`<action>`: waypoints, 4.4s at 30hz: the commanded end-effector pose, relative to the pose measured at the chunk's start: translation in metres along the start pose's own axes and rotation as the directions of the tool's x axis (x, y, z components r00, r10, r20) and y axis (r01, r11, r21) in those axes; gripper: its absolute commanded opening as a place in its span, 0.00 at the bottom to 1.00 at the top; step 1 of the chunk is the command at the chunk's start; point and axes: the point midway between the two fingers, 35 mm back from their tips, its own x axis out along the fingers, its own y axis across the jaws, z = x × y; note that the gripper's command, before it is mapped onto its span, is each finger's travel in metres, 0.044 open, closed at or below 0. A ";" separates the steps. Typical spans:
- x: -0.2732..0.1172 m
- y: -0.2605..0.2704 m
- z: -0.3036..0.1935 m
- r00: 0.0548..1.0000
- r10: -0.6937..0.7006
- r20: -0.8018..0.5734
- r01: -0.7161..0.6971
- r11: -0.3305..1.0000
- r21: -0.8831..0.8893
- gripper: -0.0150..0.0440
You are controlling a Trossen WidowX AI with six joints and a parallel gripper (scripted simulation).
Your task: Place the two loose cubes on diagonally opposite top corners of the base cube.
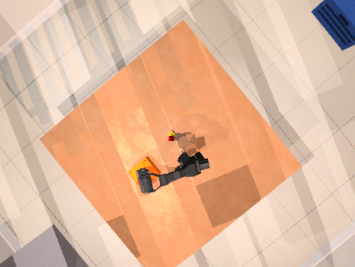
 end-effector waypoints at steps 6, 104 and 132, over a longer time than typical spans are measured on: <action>-0.029 0.000 0.000 1.000 -0.005 -0.003 0.005 1.000 -0.003 0.43; -0.014 -0.023 0.228 1.000 -0.008 0.022 -0.007 0.804 0.595 0.43; 0.015 -0.025 0.229 1.000 -0.008 0.022 -0.007 0.805 0.593 0.43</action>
